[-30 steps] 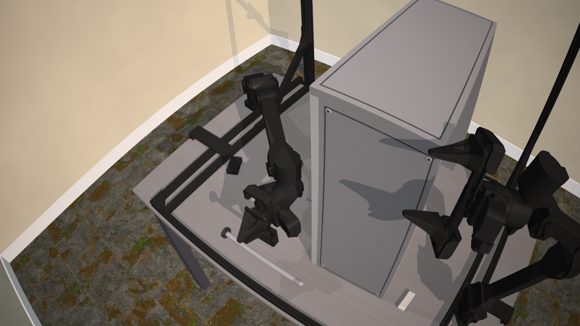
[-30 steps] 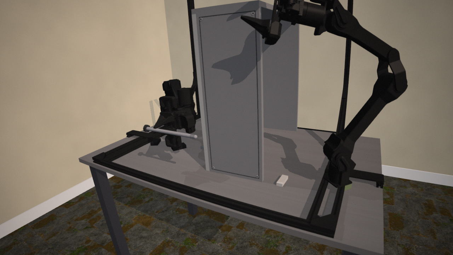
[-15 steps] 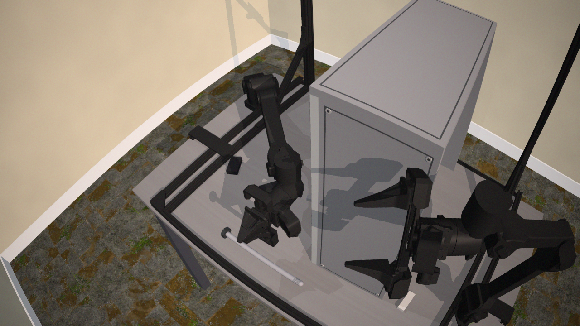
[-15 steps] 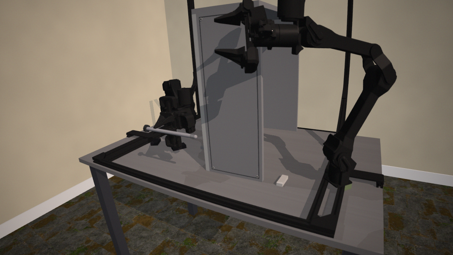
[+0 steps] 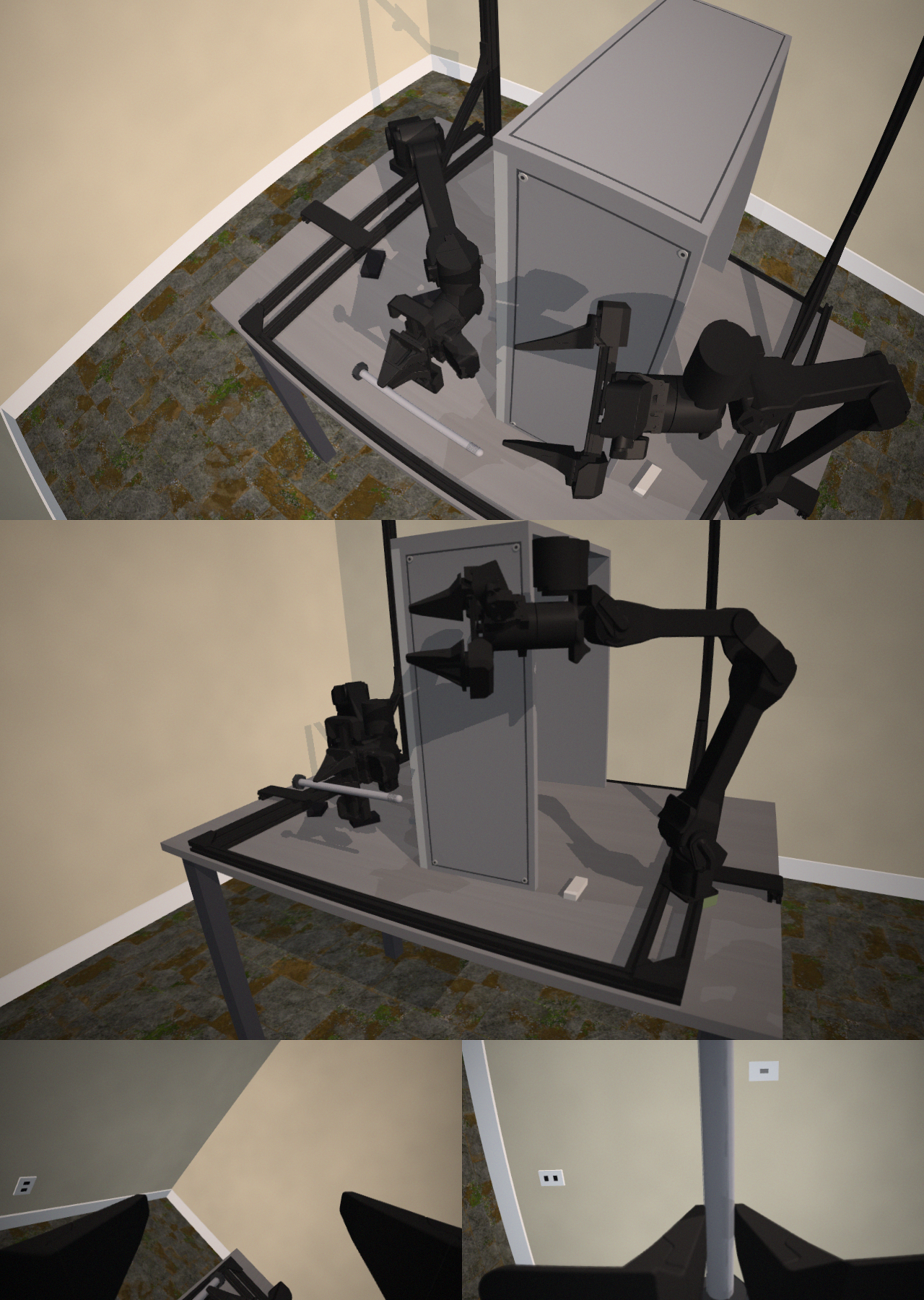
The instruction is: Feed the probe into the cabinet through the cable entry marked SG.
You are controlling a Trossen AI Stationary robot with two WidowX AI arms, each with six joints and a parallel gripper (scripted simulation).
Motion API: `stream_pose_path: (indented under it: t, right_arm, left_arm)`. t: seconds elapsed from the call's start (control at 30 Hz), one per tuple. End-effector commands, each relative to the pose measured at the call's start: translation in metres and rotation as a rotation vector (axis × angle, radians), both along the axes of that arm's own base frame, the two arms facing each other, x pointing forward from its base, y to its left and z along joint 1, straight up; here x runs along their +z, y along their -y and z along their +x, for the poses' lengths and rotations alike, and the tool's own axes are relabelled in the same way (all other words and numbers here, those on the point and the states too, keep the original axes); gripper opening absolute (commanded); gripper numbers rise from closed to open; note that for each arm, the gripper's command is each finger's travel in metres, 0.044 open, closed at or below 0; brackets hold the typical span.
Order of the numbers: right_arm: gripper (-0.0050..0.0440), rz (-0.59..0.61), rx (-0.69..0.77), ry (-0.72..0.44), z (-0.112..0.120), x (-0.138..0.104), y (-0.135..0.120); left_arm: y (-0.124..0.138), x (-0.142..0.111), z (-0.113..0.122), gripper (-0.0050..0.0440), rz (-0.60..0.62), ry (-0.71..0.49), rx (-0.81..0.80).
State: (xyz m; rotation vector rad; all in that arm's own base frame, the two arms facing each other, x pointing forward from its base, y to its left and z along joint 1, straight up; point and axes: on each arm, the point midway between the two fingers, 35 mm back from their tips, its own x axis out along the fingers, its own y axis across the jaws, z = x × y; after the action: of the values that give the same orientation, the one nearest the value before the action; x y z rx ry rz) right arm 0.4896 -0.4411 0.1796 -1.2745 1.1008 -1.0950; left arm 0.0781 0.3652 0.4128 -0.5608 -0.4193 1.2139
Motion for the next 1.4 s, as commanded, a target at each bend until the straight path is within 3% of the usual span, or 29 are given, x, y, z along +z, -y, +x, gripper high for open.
stream_pose_path:
  t: [0.0, 0.73, 1.37]
  right_arm:
    - [0.0000, -0.004, -0.004, 0.001, 0.000, 0.001, 0.000]
    - [0.0000, -0.004, -0.004, 0.001, 0.000, 0.001, 0.000]
    - [0.0000, -0.004, -0.004, 0.001, 0.000, 0.001, 0.000]
  left_arm:
    - [-0.011, -0.021, 0.006, 0.0440, -0.009, -0.078, -0.024]
    - [-0.040, -0.083, 0.031, 0.0440, 0.145, -0.523, -0.154]
    - [-0.049, -0.136, 0.050, 0.0440, 0.313, -0.863, -0.257]
